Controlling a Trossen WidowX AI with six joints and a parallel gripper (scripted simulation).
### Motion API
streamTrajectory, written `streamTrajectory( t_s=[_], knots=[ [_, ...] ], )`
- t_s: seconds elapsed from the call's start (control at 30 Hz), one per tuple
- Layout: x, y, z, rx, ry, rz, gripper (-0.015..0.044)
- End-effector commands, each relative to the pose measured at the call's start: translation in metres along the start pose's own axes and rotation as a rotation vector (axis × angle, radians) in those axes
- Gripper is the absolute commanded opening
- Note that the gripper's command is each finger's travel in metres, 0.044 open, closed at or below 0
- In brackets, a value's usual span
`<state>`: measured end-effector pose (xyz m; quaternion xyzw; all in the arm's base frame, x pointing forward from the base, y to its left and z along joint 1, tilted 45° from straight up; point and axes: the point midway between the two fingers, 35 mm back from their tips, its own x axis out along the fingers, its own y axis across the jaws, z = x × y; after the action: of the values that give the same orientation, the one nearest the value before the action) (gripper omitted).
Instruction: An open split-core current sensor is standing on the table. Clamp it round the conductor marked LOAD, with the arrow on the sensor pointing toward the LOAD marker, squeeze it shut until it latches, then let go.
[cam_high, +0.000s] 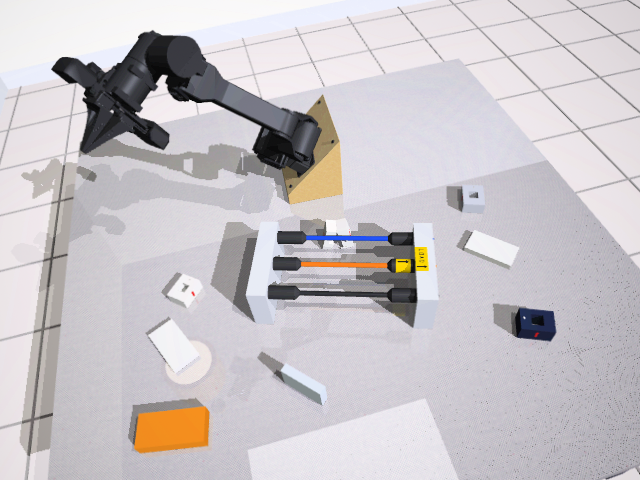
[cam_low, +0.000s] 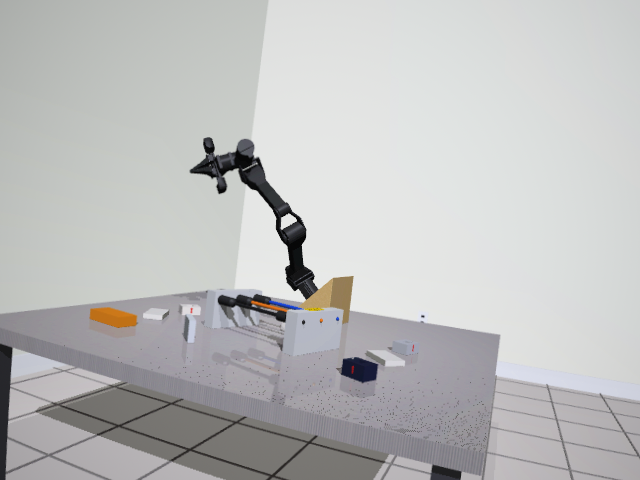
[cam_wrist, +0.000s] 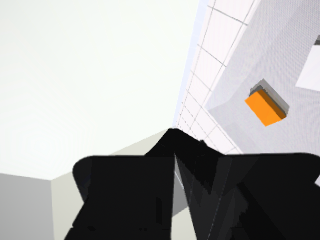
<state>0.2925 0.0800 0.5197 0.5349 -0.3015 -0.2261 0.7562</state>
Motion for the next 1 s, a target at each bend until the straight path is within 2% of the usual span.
streamTrajectory(
  t_s=[0.0,0.23,0.4,0.53,0.73,0.97],
  knots=[
    [-0.001,0.001,0.001,-0.001,0.002,0.004,0.0026],
    [-0.037,0.030,0.027,-0.063,0.097,0.151,0.0210],
    [-0.075,0.054,0.076,-0.124,0.185,0.338,0.0341],
    [-0.090,0.060,0.122,-0.156,0.211,0.467,0.0440],
    [-0.080,0.047,0.183,-0.188,0.197,0.589,0.0440],
    [-0.031,0.003,0.217,-0.250,0.172,0.606,0.0440]
  ],
)
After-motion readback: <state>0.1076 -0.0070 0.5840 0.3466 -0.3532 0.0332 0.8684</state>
